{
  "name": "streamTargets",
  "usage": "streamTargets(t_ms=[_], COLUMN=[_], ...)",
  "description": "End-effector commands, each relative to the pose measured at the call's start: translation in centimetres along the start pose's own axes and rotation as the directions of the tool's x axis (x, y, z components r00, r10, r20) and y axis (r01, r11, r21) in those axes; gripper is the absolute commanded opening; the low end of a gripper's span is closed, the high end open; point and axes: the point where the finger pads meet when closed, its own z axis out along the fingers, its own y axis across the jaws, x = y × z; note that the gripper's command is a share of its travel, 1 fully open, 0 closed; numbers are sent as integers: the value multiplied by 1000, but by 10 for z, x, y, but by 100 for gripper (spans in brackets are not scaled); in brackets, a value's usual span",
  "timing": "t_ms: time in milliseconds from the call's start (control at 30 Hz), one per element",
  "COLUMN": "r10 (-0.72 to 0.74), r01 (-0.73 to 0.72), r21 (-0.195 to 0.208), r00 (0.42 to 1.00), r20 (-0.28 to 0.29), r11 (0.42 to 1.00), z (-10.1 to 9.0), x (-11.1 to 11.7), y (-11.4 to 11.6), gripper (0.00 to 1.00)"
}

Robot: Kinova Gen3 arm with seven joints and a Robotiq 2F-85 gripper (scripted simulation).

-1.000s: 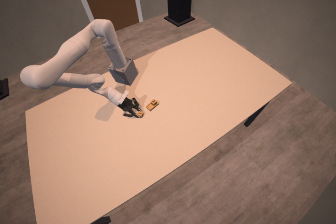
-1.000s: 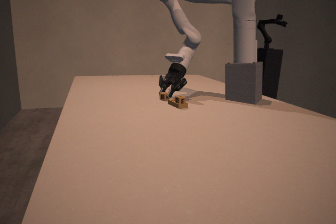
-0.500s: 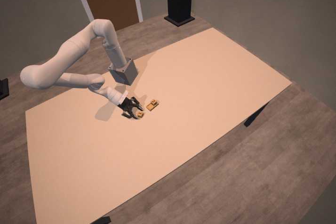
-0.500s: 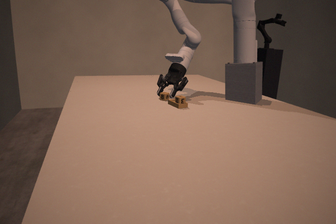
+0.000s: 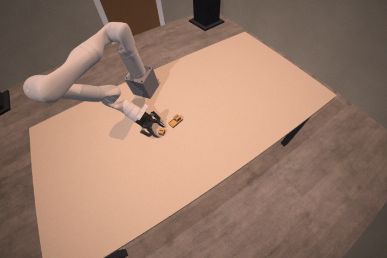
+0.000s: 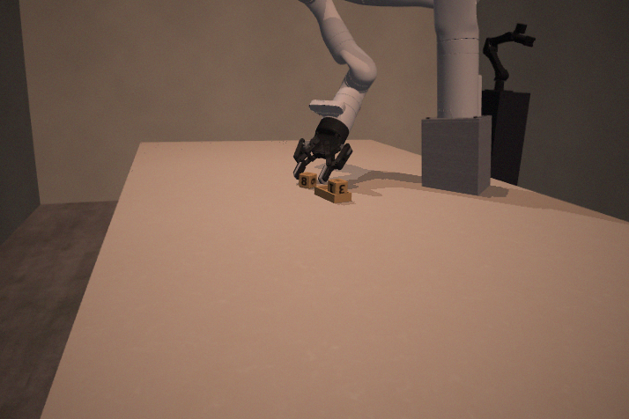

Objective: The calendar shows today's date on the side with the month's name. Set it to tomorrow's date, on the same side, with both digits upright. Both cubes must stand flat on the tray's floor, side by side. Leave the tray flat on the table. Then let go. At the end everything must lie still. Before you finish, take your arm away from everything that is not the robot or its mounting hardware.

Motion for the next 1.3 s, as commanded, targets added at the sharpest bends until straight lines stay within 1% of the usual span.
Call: streamTargets(t_ms=[0, 200, 400, 467, 867, 967, 1267], r10=[-8, -5, -9, -9, -9, -9, -8], r01=[8, 5, 9, 9, 9, 9, 8], r21=[-11, -5, -8, -8, -8, -8, -9], r00=[1000, 1000, 1000, 1000, 1000, 1000, 1000], r20=[0, 0, 0, 0, 1, 1, 0], r11=[1000, 1000, 1000, 1000, 1000, 1000, 1000], z=[-1, -7, -20, -20, -46, -49, -49], x=[-1, 5, 17, 17, 43, 46, 46], y=[4, 0, 2, 2, 1, 1, 2], gripper=[67, 67, 67, 67, 67, 67, 67])
